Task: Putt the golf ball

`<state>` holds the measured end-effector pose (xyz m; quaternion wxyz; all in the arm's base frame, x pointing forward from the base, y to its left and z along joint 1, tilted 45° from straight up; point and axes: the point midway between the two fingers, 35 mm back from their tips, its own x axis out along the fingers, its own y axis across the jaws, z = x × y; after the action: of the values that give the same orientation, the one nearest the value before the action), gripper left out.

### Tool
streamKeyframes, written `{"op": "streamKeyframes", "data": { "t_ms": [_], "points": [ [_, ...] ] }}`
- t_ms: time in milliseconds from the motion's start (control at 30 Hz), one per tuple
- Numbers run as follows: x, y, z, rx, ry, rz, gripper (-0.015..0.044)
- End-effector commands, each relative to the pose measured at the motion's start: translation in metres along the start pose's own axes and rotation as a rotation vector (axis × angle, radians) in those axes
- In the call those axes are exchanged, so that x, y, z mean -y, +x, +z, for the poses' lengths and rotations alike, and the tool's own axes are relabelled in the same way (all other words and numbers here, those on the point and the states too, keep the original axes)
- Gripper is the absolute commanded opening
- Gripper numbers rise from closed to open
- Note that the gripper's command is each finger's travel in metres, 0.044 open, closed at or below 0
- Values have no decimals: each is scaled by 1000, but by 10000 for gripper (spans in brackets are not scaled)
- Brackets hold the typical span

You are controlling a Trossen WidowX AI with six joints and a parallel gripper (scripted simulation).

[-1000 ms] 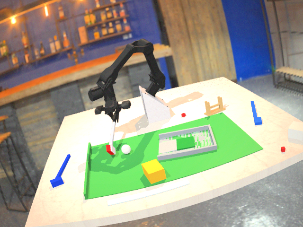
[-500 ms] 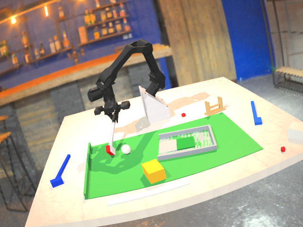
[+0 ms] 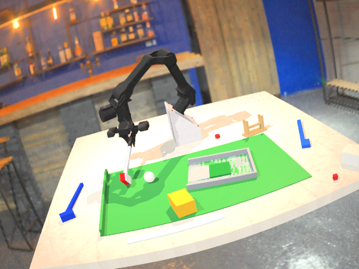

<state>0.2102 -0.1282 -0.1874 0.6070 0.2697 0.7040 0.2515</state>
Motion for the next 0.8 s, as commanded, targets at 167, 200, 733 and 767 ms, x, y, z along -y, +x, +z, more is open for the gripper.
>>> {"op": "streamKeyframes", "data": {
  "t_ms": [167,200,733,767],
  "points": [
    [-89,-4,8,4,1,-2,0],
    [-103,-4,7,4,1,0,0],
    [-135,-50,2,2,0,4,0],
    [-135,-56,2,2,0,4,0]
  ]
}}
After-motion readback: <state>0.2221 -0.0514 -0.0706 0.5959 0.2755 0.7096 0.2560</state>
